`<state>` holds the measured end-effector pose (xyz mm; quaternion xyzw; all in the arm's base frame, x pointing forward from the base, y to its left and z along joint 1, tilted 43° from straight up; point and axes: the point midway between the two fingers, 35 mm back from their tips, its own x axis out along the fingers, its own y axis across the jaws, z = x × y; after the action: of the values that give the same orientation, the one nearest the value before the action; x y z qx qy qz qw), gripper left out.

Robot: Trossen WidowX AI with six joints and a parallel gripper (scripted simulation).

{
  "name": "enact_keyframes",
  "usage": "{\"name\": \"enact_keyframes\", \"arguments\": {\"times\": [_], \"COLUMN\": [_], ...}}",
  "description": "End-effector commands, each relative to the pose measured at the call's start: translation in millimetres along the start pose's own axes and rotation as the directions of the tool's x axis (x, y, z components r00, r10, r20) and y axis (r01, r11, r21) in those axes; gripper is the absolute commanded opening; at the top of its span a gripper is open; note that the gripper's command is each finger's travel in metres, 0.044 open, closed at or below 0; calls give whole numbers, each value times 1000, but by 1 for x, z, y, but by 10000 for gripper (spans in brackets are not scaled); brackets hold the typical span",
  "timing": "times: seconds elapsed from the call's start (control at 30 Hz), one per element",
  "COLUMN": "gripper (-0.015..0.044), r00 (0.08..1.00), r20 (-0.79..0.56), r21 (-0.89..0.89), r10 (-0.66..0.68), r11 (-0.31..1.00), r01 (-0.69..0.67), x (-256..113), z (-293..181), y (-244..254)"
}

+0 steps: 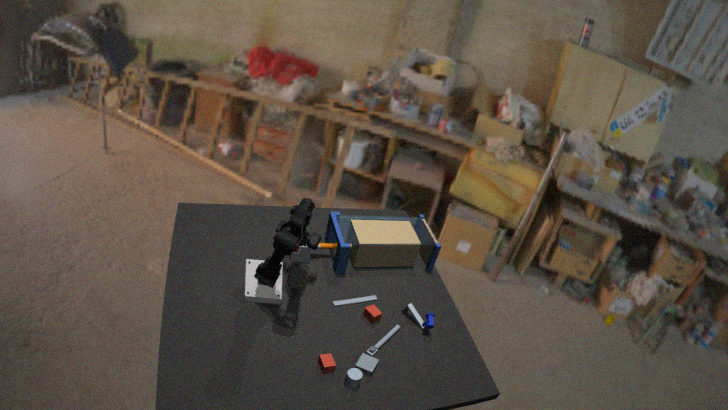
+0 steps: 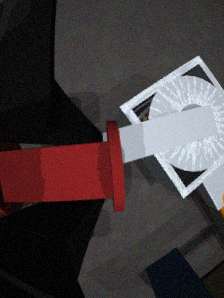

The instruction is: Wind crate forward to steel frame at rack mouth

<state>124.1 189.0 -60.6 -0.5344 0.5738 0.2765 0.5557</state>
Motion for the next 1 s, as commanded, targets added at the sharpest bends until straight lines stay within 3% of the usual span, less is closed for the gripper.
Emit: {"name": "enact_keyframes", "arguments": {"times": [0.0,0.97], "gripper": [0,0], "r00": [999,998], "r20": [1,2], "r21": [29,30], "r10": [-53,-55], "r11": [998,998], "r01": [53,55], "x": [4,13], "z": [4,27], "y": [-22,-55]}}
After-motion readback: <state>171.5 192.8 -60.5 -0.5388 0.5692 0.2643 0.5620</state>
